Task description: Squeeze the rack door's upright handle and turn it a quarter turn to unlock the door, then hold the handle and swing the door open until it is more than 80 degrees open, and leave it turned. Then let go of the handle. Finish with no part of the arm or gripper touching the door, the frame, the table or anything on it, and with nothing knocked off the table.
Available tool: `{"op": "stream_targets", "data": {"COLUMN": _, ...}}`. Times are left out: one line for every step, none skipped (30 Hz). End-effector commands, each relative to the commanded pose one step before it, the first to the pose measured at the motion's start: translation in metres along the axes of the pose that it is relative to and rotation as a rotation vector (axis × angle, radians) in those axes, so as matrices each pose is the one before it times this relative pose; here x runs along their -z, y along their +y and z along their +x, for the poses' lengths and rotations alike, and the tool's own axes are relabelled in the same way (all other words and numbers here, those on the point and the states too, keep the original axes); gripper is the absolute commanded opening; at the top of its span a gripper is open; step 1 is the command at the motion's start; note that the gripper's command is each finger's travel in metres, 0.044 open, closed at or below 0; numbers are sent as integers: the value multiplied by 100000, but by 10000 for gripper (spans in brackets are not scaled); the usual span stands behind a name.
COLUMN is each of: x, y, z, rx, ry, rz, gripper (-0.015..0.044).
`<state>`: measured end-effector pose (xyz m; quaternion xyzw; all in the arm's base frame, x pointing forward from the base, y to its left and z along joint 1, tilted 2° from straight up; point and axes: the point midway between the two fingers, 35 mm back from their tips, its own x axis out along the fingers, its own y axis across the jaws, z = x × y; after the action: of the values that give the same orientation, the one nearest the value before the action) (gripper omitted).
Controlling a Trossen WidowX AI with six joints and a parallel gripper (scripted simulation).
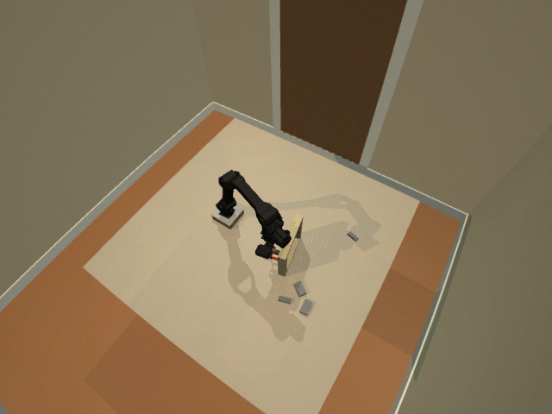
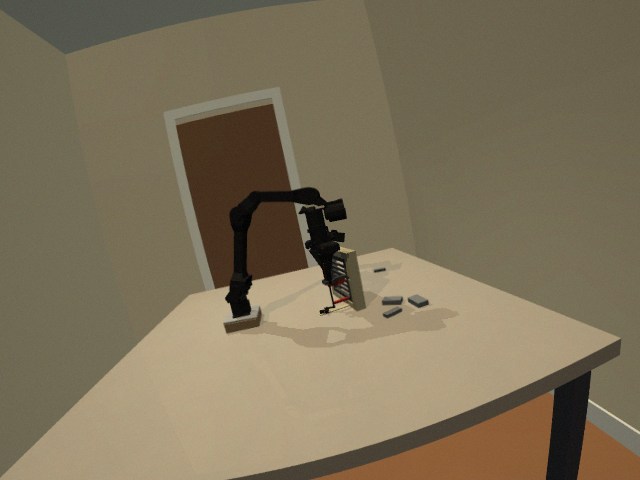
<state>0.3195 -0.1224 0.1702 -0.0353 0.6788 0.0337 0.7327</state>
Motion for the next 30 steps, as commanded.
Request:
{"op": "stream_targets", "data": {"x": 43, "y": -45, "z": 564, "rx": 722, "ry": 633, "rz": 645, "gripper": 291}}
{"op": "stream_targets", "data": {"x": 2, "y": 2, "z": 27, "rx": 8, "ry": 26, "rz": 3, "gripper": 291}}
{"op": "stream_targets", "data": {"x": 0, "y": 0, "z": 0, "rx": 0, "ry": 0, "rz": 0, "gripper": 265}}
{"op": "stream_targets", "data": {"x": 0, "y": 0, "z": 0, "rx": 0, "ry": 0, "rz": 0, "gripper": 239}}
{"op": "stream_targets", "data": {"x": 0, "y": 0, "z": 0, "rx": 0, "ry": 0, "rz": 0, "gripper": 212}}
{"op": "stream_targets", "data": {"x": 0, "y": 0, "z": 0, "rx": 0, "ry": 0, "rz": 0, "gripper": 186}}
{"op": "stream_targets", "data": {"x": 0, "y": 0, "z": 0, "rx": 0, "ry": 0, "rz": 0, "gripper": 160}}
{"op": "stream_targets", "data": {"x": 0, "y": 0, "z": 0, "rx": 0, "ry": 0, "rz": 0, "gripper": 134}}
{"op": "stream_targets", "data": {"x": 0, "y": 0, "z": 0, "rx": 0, "ry": 0, "rz": 0, "gripper": 107}}
{"op": "stream_targets", "data": {"x": 0, "y": 0, "z": 0, "rx": 0, "ry": 0, "rz": 0, "gripper": 101}}
{"op": "stream_targets", "data": {"x": 0, "y": 0, "z": 0, "rx": 0, "ry": 0, "rz": 0, "gripper": 94}}
{"op": "stream_targets", "data": {"x": 0, "y": 0, "z": 0, "rx": 0, "ry": 0, "rz": 0, "gripper": 87}}
{"op": "stream_targets", "data": {"x": 0, "y": 0, "z": 0, "rx": 0, "ry": 0, "rz": 0, "gripper": 81}}
{"op": "stream_targets", "data": {"x": 0, "y": 0, "z": 0, "rx": 0, "ry": 0, "rz": 0, "gripper": 74}}
{"op": "stream_targets", "data": {"x": 0, "y": 0, "z": 0, "rx": 0, "ry": 0, "rz": 0, "gripper": 67}}
{"op": "stream_targets", "data": {"x": 0, "y": 0, "z": 0, "rx": 0, "ry": 0, "rz": 0, "gripper": 61}}
{"op": "stream_targets", "data": {"x": 0, "y": 0, "z": 0, "rx": 0, "ry": 0, "rz": 0, "gripper": 54}}
{"op": "stream_targets", "data": {"x": 0, "y": 0, "z": 0, "rx": 0, "ry": 0, "rz": 0, "gripper": 47}}
{"op": "stream_targets", "data": {"x": 0, "y": 0, "z": 0, "rx": 0, "ry": 0, "rz": 0, "gripper": 41}}
{"op": "stream_targets", "data": {"x": 0, "y": 0, "z": 0, "rx": 0, "ry": 0, "rz": 0, "gripper": 34}}
{"op": "stream_targets", "data": {"x": 0, "y": 0, "z": 0, "rx": 0, "ry": 0, "rz": 0, "gripper": 27}}
{"op": "stream_targets", "data": {"x": 0, "y": 0, "z": 0, "rx": 0, "ry": 0, "rz": 0, "gripper": 21}}
{"op": "stream_targets", "data": {"x": 0, "y": 0, "z": 0, "rx": 0, "ry": 0, "rz": 0, "gripper": 19}}
{"op": "stream_targets", "data": {"x": 0, "y": 0, "z": 0, "rx": 0, "ry": 0, "rz": 0, "gripper": 19}}
{"op": "stream_targets", "data": {"x": 0, "y": 0, "z": 0, "rx": 0, "ry": 0, "rz": 0, "gripper": 19}}
{"op": "stream_targets", "data": {"x": 0, "y": 0, "z": 0, "rx": 0, "ry": 0, "rz": 810, "gripper": 19}}
{"op": "stream_targets", "data": {"x": 0, "y": 0, "z": 0, "rx": 0, "ry": 0, "rz": 2429, "gripper": 19}}
{"op": "stream_targets", "data": {"x": 0, "y": 0, "z": 0, "rx": 0, "ry": -1, "rz": 4048, "gripper": 19}}
{"op": "stream_targets", "data": {"x": 0, "y": 0, "z": 0, "rx": 0, "ry": -1, "rz": 4927, "gripper": 19}}
{"op": "stream_targets", "data": {"x": 0, "y": 0, "z": 0, "rx": 0, "ry": -1, "rz": 4928, "gripper": 19}}
